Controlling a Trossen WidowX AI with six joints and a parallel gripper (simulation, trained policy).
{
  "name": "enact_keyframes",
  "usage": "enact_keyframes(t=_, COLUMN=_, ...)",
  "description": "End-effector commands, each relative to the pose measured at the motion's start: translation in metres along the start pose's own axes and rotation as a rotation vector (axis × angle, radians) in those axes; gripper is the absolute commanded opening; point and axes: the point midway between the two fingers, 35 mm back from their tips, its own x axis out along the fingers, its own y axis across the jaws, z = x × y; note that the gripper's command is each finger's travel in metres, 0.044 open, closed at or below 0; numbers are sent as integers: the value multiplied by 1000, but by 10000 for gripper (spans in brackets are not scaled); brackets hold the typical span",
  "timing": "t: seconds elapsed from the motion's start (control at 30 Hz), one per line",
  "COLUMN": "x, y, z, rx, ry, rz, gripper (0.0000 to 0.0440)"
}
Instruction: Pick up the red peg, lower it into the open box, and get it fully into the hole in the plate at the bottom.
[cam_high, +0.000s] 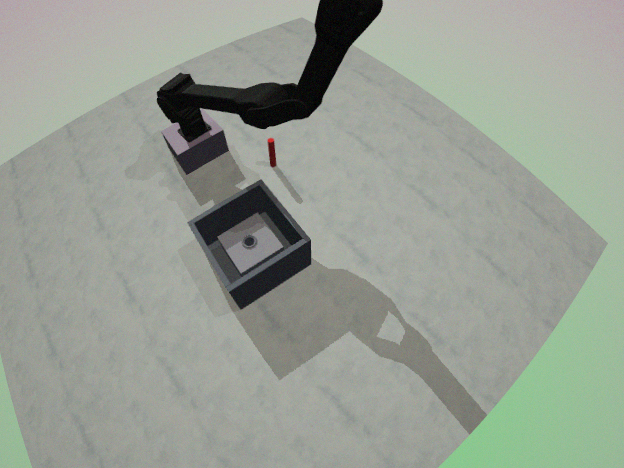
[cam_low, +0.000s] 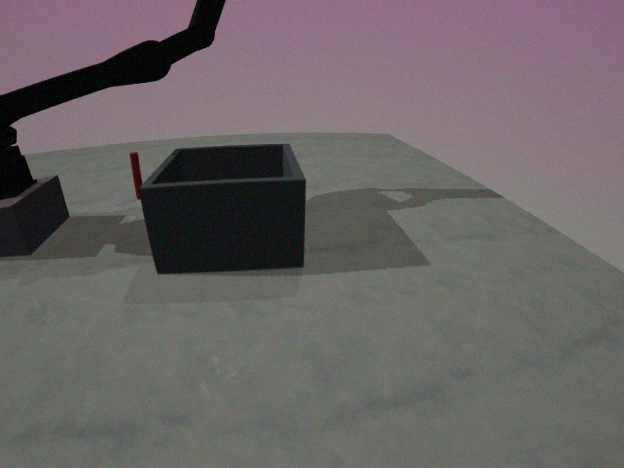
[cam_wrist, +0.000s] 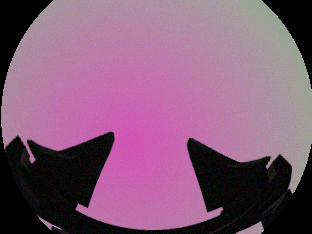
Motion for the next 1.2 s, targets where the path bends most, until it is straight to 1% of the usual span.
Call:
enact_keyframes(t=0.0, x=3, y=-5, z=3, rx=-9, ry=-8, rz=-20, gripper=422)
enact_keyframes(t=0.03, x=8, y=-12, z=7, rx=-16, ry=-16, rz=-47, gripper=438)
enact_keyframes(t=0.07, x=13, y=-20, z=11, rx=-21, ry=-25, rz=-79, gripper=440)
enact_keyframes(t=0.37, x=56, y=-95, z=51, rx=-24, ry=-58, rz=-391, gripper=440)
enact_keyframes(t=0.6, x=75, y=-159, z=74, rx=-40, ry=-48, rz=-634, gripper=440)
enact_keyframes(t=0.87, x=79, y=-231, z=90, rx=-79, ry=2, rz=-907, gripper=440)
enact_keyframes(t=1.17, x=64, y=-305, z=97, rx=-145, ry=107, rz=-1198, gripper=440)
